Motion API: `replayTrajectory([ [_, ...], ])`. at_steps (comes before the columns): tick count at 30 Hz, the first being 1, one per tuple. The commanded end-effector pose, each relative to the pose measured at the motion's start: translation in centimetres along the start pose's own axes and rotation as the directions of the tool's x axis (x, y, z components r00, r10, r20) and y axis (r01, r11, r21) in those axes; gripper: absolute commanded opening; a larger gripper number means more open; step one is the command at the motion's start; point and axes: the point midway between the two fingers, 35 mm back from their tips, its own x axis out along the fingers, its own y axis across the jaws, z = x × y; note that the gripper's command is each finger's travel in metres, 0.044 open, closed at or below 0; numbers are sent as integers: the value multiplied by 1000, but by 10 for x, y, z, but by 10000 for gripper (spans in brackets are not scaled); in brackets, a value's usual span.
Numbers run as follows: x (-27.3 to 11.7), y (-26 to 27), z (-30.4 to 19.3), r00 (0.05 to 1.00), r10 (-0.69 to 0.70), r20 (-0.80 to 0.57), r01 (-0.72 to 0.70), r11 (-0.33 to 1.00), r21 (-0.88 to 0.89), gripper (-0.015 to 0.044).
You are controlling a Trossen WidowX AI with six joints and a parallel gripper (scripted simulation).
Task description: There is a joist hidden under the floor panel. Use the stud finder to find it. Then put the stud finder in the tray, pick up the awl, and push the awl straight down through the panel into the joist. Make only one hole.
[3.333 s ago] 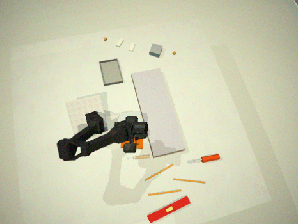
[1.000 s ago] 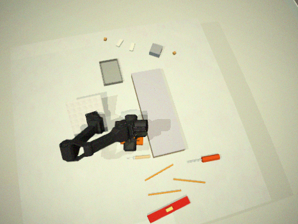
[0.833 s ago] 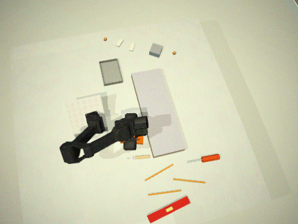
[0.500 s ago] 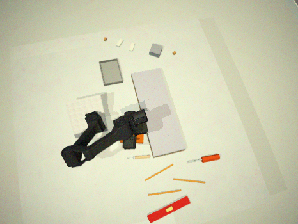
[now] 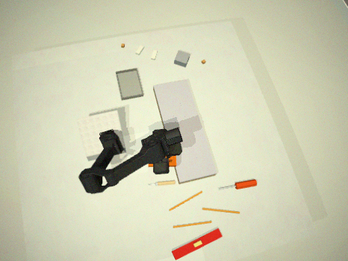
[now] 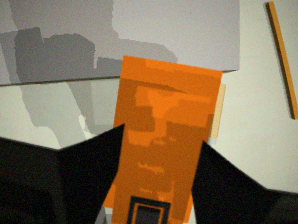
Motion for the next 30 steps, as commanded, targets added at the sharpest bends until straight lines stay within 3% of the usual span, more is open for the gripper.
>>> replayTrajectory([
  [1,-2,-2,23,1000,16,8,-15,1000,-21,0],
  [30,29,-14,143,998,59,21,-54,979,-198,0],
])
